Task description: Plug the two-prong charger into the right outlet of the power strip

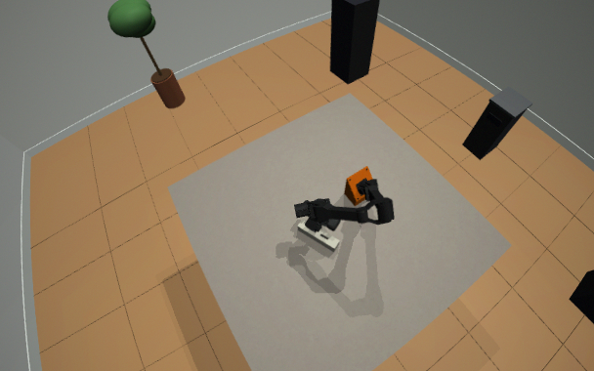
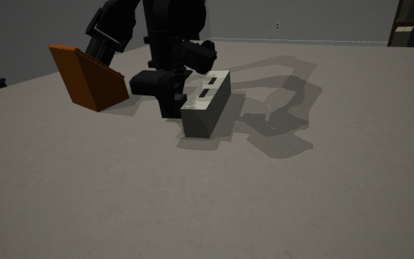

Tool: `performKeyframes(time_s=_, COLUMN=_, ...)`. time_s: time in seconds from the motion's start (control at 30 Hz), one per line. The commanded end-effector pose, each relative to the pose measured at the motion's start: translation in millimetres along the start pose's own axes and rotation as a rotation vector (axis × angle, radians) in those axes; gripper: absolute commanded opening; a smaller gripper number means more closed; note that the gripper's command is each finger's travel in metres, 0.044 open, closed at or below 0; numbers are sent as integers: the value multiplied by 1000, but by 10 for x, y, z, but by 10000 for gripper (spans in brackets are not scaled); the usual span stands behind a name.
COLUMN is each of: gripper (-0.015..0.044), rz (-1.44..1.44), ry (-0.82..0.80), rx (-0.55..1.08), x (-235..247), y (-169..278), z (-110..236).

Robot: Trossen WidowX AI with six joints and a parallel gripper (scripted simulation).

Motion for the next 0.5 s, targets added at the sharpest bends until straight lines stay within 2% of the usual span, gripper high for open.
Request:
performKeyframes(time_s=0.0, gripper=0, rz=-6, ry=-3, rx=-1, x=1, y=-12, z=1)
performKeyframes(time_s=0.47, gripper=0, rz=-6, ry=-3, rx=-1, x=-2, y=-35, z=3)
Point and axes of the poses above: the point midway between the two fingers, 35 mm back from their tips, its own z axis back along the fingers, its own x axis across the jaws, y = z × x, the point moved 9 cm from there along z, back along the fingers, and after that the axes turned 5 degrees about z, right-handed, at the moved point
